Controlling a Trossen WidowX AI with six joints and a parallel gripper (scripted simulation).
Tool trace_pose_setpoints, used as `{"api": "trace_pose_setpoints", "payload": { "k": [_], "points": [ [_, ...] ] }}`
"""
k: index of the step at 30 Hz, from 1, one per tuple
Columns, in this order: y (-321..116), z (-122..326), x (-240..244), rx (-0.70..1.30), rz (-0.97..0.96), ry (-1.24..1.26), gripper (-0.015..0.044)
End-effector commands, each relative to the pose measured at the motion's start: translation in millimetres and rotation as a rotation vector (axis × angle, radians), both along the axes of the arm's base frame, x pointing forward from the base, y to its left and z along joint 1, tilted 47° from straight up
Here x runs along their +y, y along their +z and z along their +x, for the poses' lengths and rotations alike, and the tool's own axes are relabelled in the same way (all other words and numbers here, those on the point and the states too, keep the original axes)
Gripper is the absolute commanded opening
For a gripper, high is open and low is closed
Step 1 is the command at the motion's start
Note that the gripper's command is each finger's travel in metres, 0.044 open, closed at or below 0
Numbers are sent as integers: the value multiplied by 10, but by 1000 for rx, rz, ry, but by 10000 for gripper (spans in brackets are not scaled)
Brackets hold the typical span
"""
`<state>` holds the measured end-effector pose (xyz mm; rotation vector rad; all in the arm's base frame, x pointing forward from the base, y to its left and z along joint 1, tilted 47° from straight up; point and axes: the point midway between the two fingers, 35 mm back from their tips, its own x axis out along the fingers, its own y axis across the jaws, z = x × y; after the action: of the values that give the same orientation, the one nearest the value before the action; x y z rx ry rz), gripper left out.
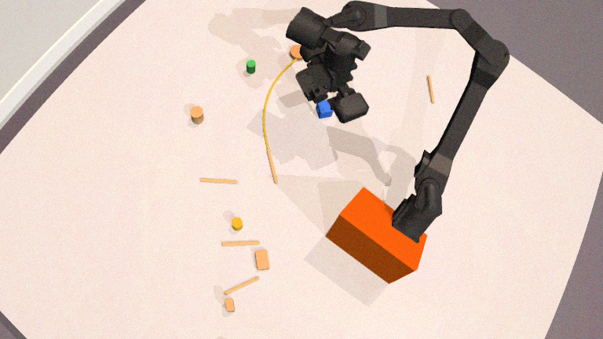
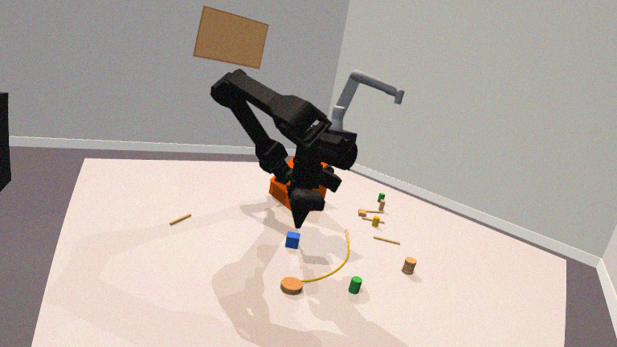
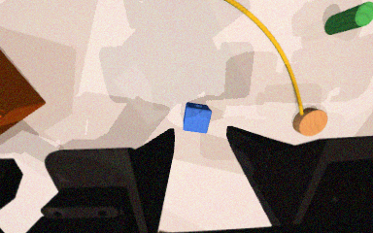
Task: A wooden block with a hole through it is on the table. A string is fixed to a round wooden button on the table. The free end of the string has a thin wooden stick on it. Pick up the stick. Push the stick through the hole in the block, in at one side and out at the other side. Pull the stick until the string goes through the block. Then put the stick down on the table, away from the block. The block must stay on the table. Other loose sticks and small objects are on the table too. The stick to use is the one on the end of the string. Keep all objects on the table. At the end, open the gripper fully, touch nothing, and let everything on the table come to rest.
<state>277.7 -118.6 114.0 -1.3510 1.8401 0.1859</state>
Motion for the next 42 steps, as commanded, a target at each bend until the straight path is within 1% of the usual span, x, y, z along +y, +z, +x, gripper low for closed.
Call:
{"api": "trace_pose_setpoints", "payload": {
  "k": [1,2,11,29,38,40,42],
  "points": [
    [0,0,0,0,0,0,235],
    [0,0,0,0,0,0,235],
    [0,0,0,0,0,0,0],
    [0,0,0,0,0,0,0],
    [0,0,0,0,0,0,235],
    [0,0,0,0,0,0,235],
    [0,0,0,0,0,0,183]
  ]
}}
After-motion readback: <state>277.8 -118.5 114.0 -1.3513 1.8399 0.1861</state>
